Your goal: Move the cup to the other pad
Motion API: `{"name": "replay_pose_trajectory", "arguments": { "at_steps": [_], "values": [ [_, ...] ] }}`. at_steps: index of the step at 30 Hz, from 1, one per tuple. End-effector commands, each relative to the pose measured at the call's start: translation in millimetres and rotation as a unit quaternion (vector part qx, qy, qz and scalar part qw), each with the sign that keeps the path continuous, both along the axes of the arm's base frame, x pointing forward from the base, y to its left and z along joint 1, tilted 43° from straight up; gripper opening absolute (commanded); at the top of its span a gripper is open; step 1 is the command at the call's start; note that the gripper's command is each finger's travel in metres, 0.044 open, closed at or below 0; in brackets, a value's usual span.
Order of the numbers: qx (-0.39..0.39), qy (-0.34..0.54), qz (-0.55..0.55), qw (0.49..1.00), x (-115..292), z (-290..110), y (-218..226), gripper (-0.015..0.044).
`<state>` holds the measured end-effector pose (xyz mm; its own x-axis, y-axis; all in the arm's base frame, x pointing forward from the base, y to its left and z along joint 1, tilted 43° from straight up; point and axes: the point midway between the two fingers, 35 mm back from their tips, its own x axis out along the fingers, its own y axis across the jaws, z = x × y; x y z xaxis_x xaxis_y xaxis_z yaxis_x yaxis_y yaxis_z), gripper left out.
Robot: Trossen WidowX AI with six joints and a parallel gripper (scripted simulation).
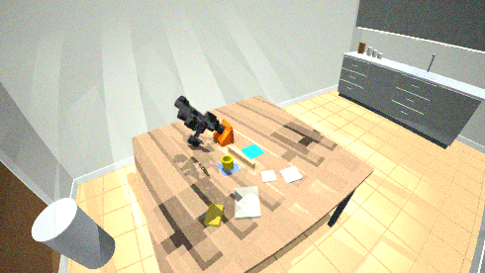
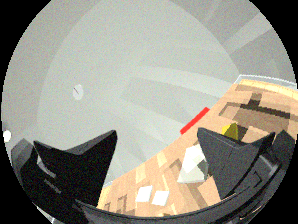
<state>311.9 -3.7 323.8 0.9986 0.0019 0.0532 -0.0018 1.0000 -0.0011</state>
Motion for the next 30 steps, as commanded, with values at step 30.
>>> {"name": "replay_pose_trajectory", "arguments": {
  "at_steps": [30],
  "values": [
    [-0.544,0.715,0.078,0.433,-51,-220,-33,0.0167]
  ]
}}
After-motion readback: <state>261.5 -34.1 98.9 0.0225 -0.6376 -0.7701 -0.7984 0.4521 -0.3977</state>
